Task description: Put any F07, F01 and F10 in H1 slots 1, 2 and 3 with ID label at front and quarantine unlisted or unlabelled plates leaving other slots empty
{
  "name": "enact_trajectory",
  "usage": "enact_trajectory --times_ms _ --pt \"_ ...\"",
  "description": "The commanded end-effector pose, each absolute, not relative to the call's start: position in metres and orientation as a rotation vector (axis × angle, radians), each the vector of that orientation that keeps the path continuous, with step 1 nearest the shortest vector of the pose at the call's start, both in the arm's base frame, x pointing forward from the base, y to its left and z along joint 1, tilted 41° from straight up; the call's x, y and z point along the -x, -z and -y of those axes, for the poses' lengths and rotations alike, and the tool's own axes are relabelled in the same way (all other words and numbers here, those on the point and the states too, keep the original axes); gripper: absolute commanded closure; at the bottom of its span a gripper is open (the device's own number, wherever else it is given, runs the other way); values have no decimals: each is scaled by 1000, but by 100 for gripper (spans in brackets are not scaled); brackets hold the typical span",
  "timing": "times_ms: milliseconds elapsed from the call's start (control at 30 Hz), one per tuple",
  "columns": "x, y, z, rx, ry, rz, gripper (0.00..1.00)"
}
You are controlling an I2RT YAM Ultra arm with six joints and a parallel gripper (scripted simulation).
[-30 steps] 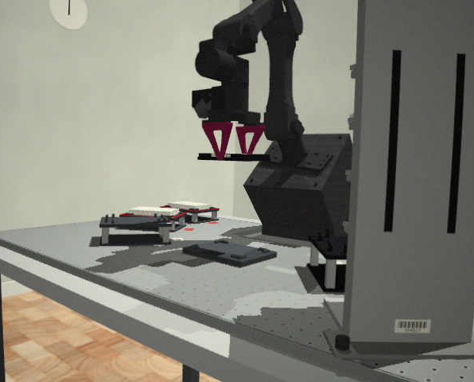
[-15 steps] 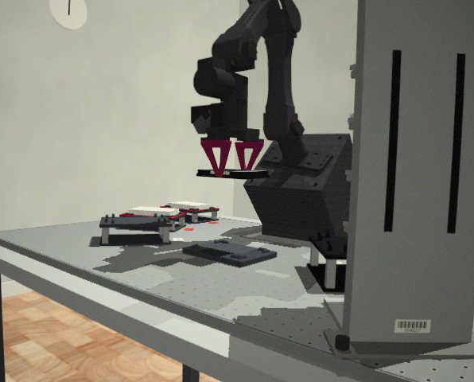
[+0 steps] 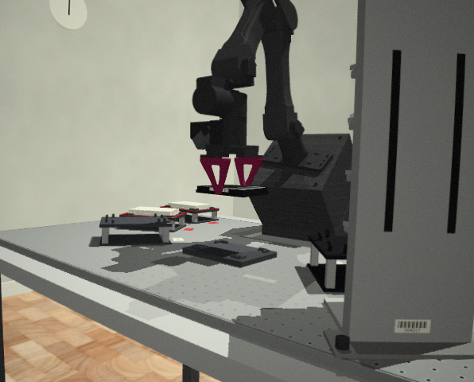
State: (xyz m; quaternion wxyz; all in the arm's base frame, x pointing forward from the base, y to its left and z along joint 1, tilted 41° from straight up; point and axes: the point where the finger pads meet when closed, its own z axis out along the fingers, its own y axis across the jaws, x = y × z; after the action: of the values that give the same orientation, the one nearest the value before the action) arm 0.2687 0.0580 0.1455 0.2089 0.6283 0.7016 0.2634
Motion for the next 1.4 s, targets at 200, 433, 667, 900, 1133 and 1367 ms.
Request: enact_trajectory --times_ms 200,433,667,900,1133,1367 --pt "-286 -141 -61 -1726 -769 -1926 14" --pt "-298 -127 -63 -1726 -769 -1927 14" --pt "-308 -117 -65 -1726 -768 -1927 14" --pt "-307 -116 -65 -1726 -768 -1927 14" --pt "-306 -115 -65 -1726 -768 -1927 14" --pt "-305 -114 -64 -1726 -768 -1927 14"
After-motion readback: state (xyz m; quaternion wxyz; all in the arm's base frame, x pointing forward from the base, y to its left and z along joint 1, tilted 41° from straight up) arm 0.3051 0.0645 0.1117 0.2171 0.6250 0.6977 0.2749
